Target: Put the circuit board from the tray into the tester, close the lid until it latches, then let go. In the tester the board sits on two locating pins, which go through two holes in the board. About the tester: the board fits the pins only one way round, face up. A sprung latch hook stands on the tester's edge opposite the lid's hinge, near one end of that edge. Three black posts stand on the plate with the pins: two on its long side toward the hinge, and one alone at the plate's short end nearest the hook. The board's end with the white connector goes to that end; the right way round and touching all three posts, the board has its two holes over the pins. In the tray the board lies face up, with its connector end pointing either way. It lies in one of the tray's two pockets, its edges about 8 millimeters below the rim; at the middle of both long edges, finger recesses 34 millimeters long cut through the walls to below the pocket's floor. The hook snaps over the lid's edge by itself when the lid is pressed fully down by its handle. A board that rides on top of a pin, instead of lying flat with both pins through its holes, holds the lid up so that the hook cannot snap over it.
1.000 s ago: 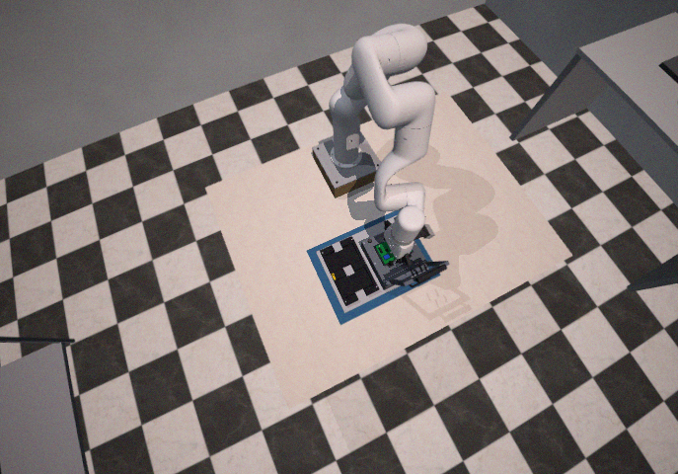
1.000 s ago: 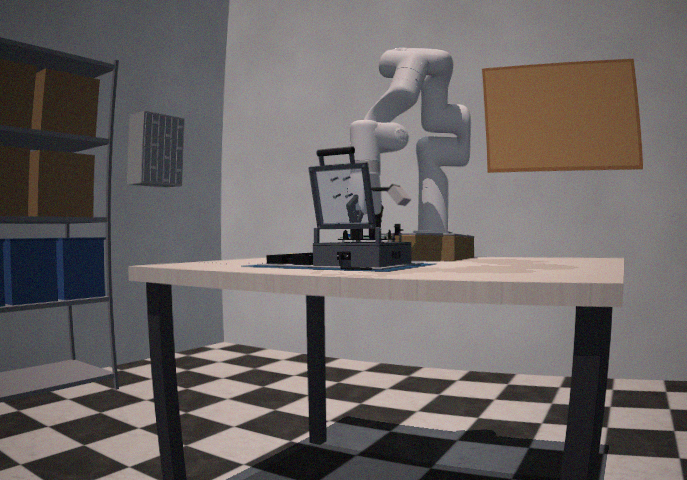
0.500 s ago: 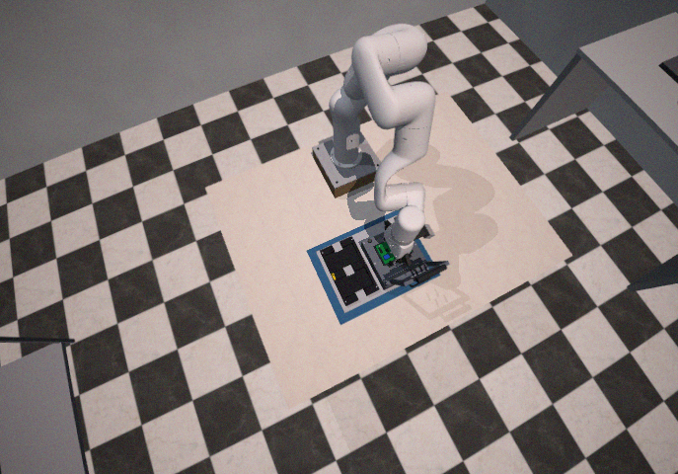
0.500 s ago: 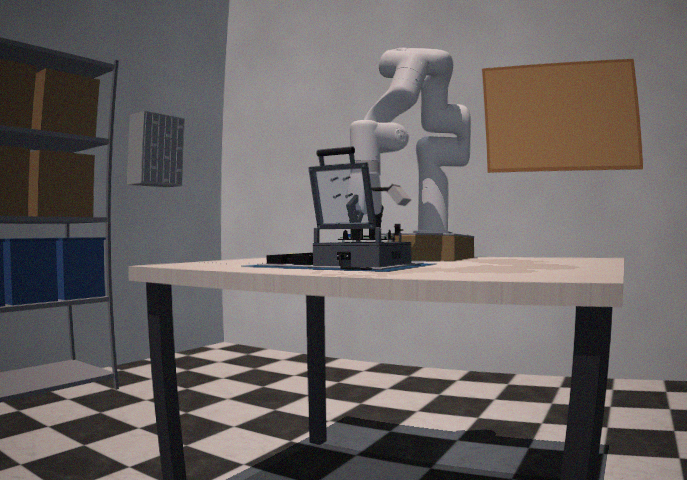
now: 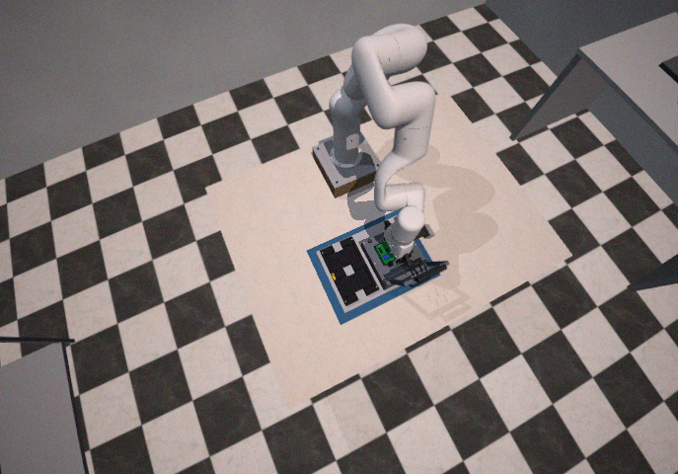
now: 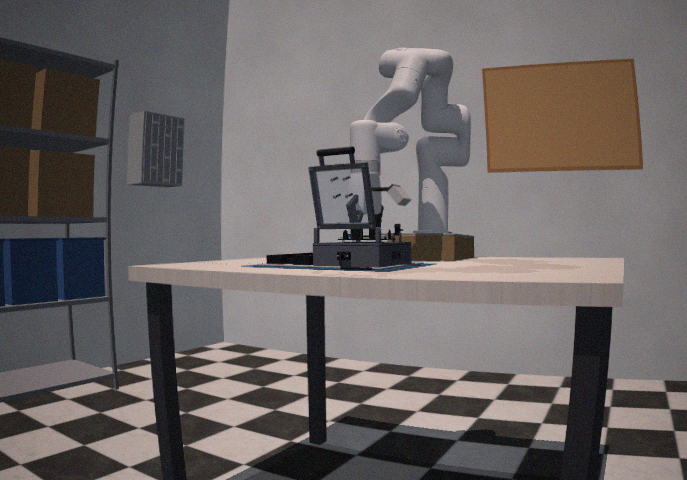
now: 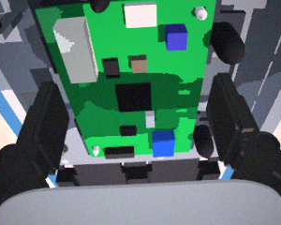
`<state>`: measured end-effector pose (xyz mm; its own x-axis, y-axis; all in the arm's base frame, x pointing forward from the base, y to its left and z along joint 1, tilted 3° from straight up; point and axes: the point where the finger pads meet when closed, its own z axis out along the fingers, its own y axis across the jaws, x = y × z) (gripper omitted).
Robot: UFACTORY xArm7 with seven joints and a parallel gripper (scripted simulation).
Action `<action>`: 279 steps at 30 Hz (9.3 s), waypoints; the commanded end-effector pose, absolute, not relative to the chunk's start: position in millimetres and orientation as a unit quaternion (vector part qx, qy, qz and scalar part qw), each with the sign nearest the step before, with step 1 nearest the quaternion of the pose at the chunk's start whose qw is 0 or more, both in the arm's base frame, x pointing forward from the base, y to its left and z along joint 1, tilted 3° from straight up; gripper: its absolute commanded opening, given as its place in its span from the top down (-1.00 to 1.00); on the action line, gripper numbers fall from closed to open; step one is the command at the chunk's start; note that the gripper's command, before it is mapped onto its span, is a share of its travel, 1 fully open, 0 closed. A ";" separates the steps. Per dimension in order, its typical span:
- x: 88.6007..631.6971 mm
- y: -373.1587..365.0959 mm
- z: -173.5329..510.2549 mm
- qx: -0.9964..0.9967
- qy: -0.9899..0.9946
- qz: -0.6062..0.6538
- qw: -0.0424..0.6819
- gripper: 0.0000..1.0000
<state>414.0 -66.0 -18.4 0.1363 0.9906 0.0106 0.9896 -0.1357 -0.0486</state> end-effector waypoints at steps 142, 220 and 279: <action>569.9 -86.2 215.7 -0.754 -0.657 0.011 0.020 -0.01; 569.8 -86.1 208.4 -0.754 -0.657 0.011 0.020 -0.01; 569.2 -85.8 174.3 -0.754 -0.657 0.011 0.020 1.00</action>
